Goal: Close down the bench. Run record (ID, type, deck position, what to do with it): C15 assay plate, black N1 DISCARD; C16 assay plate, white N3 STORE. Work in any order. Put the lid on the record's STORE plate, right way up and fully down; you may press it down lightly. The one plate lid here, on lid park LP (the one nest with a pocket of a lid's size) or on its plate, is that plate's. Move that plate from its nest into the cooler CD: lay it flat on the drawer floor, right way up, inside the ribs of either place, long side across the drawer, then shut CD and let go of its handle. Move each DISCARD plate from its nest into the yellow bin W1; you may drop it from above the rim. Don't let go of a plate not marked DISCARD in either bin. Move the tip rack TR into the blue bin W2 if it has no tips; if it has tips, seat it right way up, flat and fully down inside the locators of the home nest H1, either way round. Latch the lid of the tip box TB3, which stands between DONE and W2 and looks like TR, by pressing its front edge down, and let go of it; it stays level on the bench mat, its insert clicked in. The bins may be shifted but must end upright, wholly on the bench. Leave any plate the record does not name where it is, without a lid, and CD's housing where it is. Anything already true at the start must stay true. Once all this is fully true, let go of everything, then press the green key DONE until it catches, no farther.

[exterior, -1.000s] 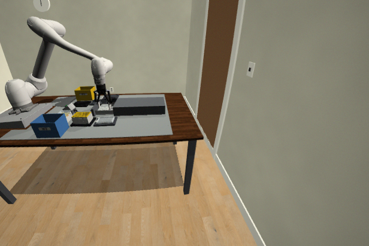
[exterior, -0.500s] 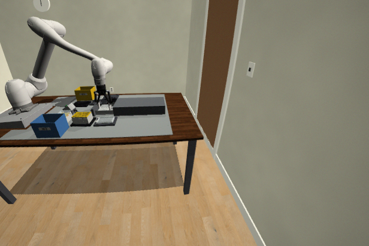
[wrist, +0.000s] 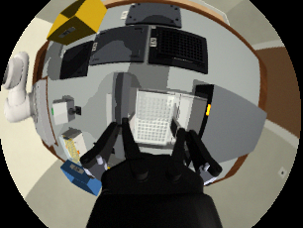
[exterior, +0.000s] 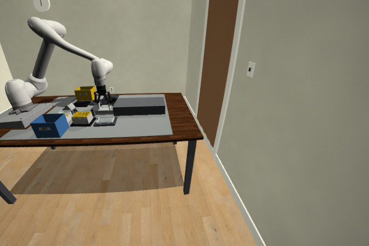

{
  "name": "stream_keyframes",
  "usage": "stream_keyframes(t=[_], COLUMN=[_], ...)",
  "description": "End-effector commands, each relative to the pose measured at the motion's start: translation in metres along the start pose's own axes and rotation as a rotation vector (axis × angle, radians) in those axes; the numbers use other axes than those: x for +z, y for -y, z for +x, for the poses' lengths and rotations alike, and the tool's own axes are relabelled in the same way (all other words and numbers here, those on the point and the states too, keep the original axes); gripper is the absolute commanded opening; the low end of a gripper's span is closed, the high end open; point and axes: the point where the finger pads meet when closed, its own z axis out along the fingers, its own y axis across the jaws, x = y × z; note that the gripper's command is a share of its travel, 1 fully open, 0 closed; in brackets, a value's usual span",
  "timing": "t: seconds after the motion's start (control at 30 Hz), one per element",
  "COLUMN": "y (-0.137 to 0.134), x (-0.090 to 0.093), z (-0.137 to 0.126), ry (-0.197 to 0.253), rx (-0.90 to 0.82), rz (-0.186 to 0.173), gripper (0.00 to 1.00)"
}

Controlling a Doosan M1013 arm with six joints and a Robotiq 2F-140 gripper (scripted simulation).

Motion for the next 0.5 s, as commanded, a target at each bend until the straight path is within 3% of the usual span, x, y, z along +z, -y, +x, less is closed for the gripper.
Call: stream_keyframes(t=[0.0,0.47], y=[0.0000,-0.0011], x=[0.0005,0.0031], z=[0.0000,0.0000], ry=[0.000,0.000], rx=[0.000,0.000], rz=[0.000,0.000], gripper=[0.00,0.00])
